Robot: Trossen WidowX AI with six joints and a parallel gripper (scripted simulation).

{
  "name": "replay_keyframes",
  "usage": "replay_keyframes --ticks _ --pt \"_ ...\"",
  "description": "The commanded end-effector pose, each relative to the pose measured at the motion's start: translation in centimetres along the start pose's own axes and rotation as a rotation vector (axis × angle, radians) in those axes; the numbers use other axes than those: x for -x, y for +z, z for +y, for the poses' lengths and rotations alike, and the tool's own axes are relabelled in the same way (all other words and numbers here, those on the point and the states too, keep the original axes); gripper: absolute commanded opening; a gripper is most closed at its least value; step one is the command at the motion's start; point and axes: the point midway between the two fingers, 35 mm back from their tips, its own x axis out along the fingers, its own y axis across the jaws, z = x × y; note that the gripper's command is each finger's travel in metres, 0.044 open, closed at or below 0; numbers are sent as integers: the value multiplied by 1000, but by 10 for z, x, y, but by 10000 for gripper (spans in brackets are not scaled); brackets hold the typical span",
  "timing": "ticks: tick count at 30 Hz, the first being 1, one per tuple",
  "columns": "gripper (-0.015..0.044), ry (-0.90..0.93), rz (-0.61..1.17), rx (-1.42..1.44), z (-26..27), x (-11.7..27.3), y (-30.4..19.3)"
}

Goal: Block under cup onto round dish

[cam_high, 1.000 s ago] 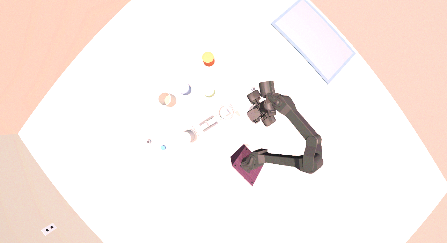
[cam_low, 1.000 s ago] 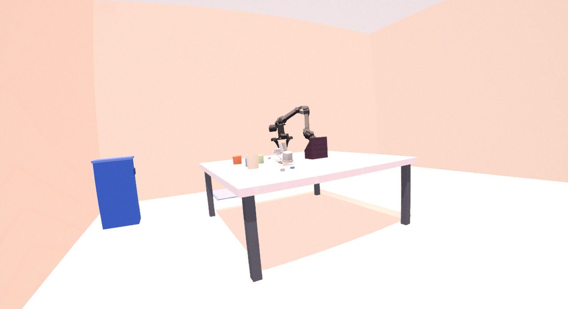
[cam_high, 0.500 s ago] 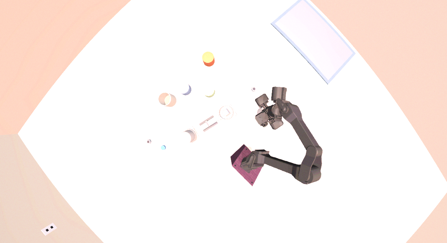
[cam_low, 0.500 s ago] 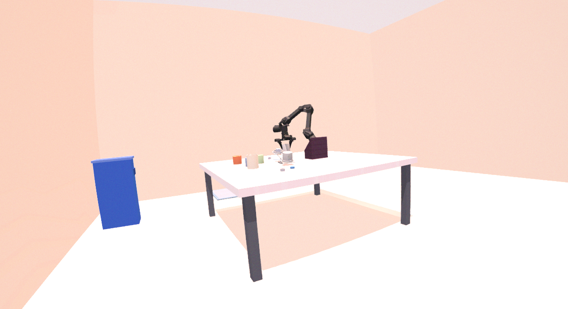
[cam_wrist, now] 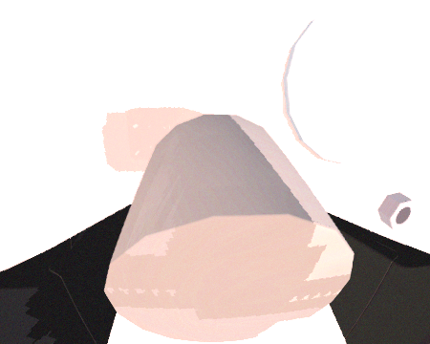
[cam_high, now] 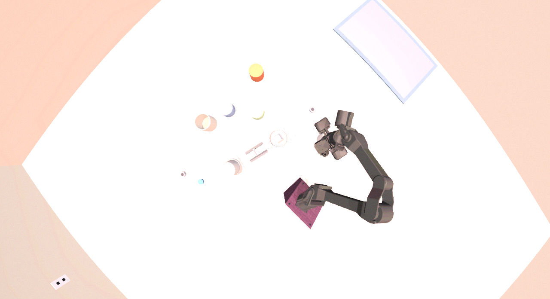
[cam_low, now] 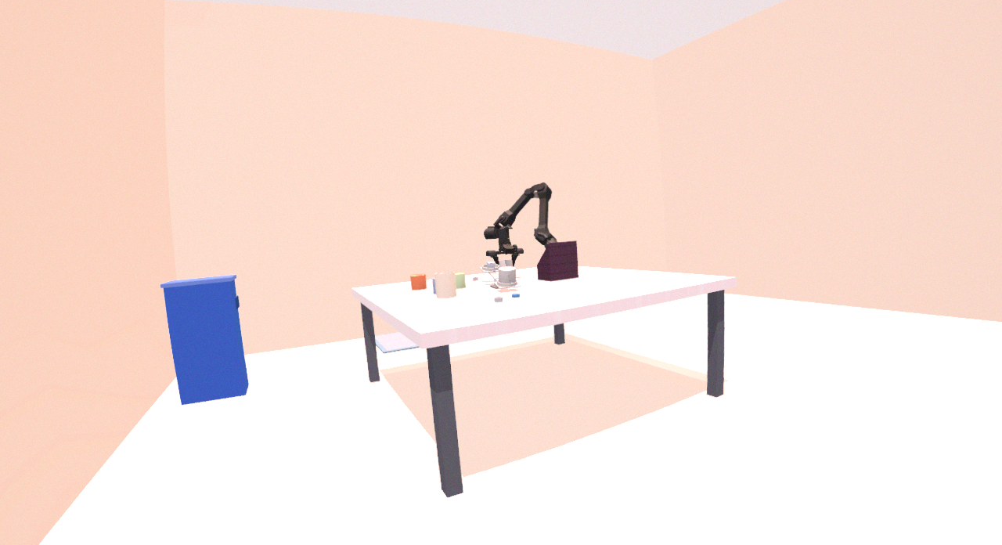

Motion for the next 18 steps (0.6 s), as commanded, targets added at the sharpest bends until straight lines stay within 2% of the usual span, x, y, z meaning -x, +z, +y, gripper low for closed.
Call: replay_keyframes --ticks 1,18 --pt "0 1 -7 7 0 -7 2" --pt "0 2 -6 8 0 -29 2"
